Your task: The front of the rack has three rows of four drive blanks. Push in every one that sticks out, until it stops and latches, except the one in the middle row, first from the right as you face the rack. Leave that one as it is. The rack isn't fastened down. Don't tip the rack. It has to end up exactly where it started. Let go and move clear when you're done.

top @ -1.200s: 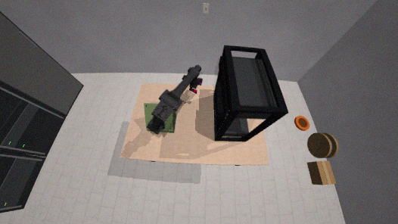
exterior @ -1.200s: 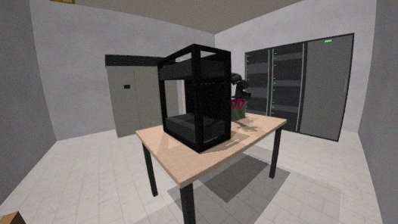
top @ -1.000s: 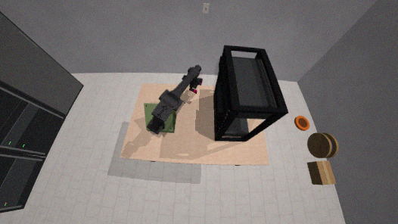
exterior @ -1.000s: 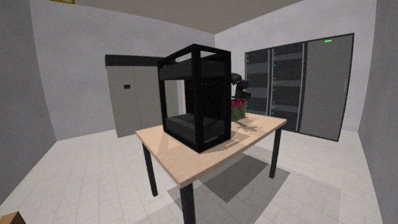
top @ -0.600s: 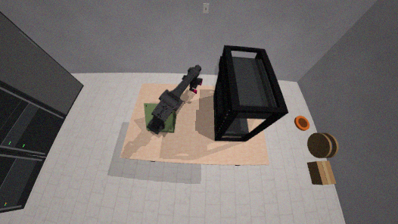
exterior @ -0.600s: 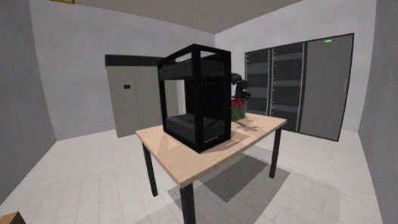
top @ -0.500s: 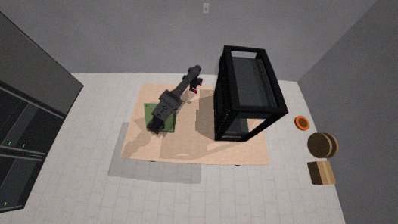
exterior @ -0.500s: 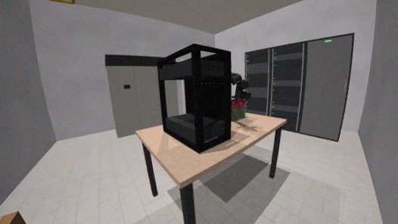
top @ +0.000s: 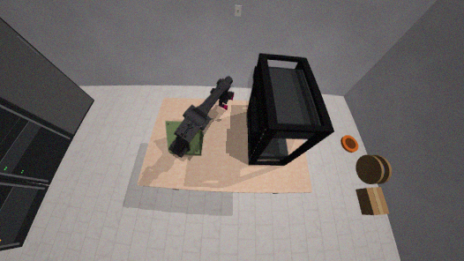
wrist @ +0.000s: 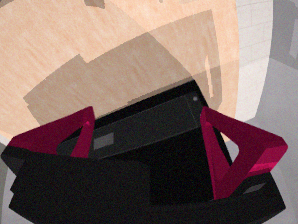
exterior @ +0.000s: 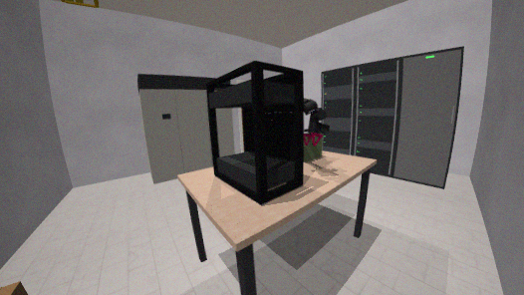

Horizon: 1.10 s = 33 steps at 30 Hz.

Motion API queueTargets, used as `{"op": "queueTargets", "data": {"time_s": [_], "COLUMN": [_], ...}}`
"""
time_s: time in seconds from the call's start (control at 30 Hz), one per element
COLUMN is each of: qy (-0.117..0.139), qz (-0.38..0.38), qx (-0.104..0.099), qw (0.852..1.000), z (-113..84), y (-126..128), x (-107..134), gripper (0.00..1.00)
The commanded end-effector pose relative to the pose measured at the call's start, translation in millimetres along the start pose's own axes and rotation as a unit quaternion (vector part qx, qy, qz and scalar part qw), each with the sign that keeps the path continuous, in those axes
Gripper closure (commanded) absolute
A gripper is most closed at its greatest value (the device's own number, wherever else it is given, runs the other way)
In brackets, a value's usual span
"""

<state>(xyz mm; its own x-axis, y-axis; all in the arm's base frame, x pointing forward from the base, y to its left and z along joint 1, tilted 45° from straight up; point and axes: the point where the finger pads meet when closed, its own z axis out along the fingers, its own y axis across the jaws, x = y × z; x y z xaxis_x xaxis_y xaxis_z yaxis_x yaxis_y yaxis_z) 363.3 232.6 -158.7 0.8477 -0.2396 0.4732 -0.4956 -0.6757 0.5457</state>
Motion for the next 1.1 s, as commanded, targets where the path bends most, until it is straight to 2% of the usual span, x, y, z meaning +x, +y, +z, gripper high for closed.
{"op": "queueTargets", "data": {"time_s": [0.0, 0.17, 0.23, 0.3, 0.47, 0.63, 0.77, 0.97, 1.07], "qy": [0.005, 0.005, 0.005, -0.003, -0.002, 0.006, 0.006, 0.010, 0.010], "qz": [0.006, 0.004, -0.001, 0.010, 0.011, 0.009, 0.020, 0.027, 0.026], "qx": [0.014, 0.010, 0.003, -0.005, -0.004, 0.009, 0.018, 0.025, 0.022], "qw": [1.000, 1.000, 1.000, 1.000, 1.000, 1.000, 1.000, 0.999, 0.999], "z": [-17.4, -24.7, -18.3, -7.7, -8.2, -17.9, -21.2, -25.2, -24.3], "y": [1, 17, 18, 20, 20, 15, 13, 12, 13], "x": [-6, -34, -39, -31, -30, -35, -28, -29, -30], "gripper": [0.00, 0.00, 0.00, 0.00, 0.00, 0.00, 0.00, 0.00, 0.00]}}
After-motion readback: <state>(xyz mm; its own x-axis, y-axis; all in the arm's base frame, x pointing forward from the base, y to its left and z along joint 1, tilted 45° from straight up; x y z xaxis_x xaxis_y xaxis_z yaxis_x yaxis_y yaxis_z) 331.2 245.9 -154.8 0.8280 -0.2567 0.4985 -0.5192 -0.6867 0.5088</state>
